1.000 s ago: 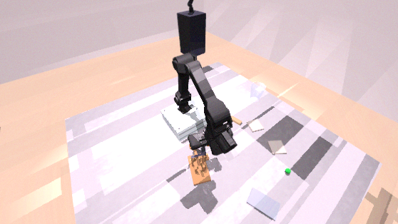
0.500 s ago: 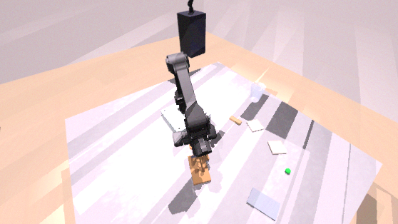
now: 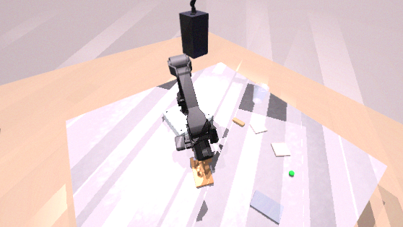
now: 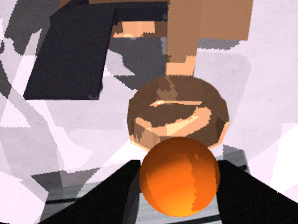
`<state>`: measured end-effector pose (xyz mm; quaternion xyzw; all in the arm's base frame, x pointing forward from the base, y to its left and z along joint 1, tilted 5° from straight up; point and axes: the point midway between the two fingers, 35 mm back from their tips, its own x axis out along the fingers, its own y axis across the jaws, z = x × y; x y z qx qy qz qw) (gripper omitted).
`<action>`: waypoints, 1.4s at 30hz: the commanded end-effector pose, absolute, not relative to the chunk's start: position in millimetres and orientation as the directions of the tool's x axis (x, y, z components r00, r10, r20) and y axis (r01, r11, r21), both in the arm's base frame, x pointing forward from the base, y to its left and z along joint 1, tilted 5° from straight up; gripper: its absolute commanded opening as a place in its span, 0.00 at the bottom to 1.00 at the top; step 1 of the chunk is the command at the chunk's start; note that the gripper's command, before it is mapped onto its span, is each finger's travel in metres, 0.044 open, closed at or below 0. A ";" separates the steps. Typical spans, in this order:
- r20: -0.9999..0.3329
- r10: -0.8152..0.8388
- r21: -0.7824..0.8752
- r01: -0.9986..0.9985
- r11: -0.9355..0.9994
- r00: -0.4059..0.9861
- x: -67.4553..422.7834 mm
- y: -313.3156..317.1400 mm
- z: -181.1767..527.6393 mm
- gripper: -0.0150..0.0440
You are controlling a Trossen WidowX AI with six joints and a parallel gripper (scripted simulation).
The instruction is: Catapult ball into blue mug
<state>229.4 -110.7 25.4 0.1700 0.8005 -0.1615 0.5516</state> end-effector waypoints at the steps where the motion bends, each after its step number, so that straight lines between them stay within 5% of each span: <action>1: -0.936 0.093 -0.073 0.446 0.892 -0.339 227.9 -111.0 17.8 0.25; 10: -0.938 0.094 -0.071 0.450 0.890 -0.334 229.2 -110.9 19.7 0.25; 20: -0.938 0.094 -0.071 0.450 0.890 -0.334 229.8 -110.9 22.6 0.70; 27: -0.941 0.088 -0.071 0.446 0.892 -0.327 232.9 -103.7 127.1 1.00; 32: -0.948 0.075 -0.073 0.443 0.894 -0.308 242.1 -110.2 107.1 1.00; 42: -0.997 -0.078 -0.075 0.441 0.894 -0.011 340.3 -158.8 124.9 1.00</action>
